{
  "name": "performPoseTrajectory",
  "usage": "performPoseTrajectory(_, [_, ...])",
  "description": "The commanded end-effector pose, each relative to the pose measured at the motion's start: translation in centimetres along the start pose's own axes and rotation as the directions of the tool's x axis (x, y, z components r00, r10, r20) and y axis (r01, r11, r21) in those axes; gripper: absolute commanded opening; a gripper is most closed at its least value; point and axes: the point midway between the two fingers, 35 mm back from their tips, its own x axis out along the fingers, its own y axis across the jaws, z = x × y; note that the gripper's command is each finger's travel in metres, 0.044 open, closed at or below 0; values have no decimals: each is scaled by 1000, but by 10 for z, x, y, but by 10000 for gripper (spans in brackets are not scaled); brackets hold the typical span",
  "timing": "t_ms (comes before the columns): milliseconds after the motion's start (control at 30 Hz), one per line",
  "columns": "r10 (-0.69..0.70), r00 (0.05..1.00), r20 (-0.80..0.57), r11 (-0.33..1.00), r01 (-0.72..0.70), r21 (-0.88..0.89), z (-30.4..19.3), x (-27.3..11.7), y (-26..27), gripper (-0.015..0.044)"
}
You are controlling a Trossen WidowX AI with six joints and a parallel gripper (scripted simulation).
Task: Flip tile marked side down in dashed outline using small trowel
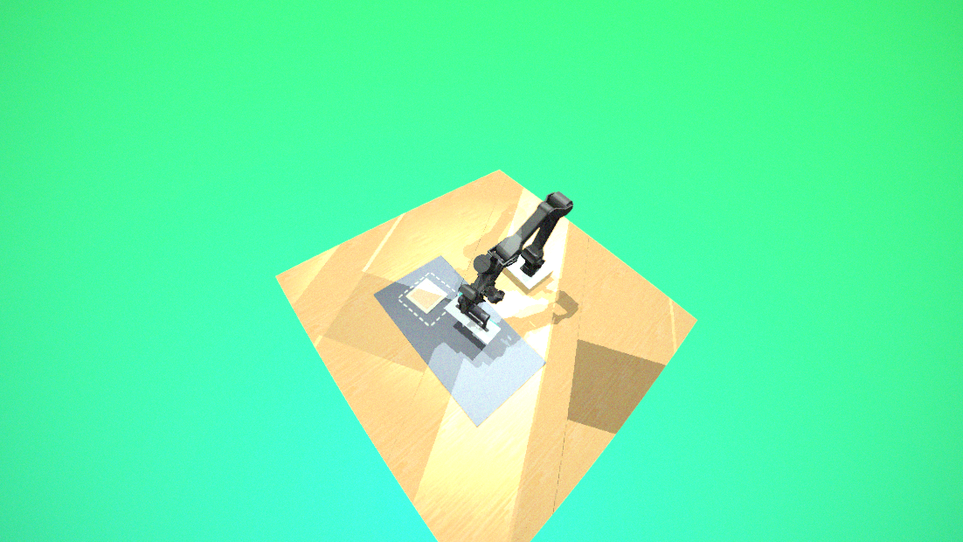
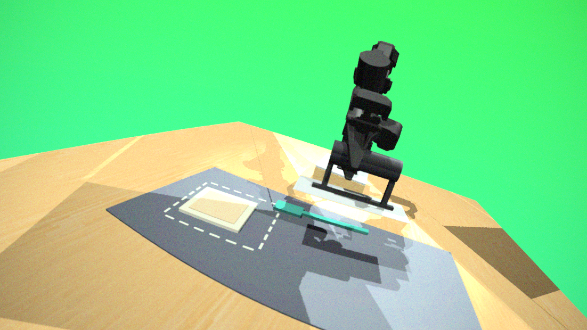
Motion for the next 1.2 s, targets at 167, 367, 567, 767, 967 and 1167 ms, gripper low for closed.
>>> performPoseTrajectory(167, [-7, 1000, -2, 1000, 7, 4, 0, -1, -3, 0])
performPoseTrajectory(367, [-7, 1000, -2, 1000, 7, 4, 0, -1, -3, 0])
performPoseTrajectory(567, [-7, 1000, -2, 1000, 7, 4, 0, -1, -3, 0])
performPoseTrajectory(767, [1, 1000, 0, 1000, -1, 1, 0, 0, 0, 0])
performPoseTrajectory(967, [26, 998, 53, 998, -22, -62, 11, 6, -1, 0])
performPoseTrajectory(1167, [86, 980, 179, 976, -47, -211, 40, 19, -2, 0])
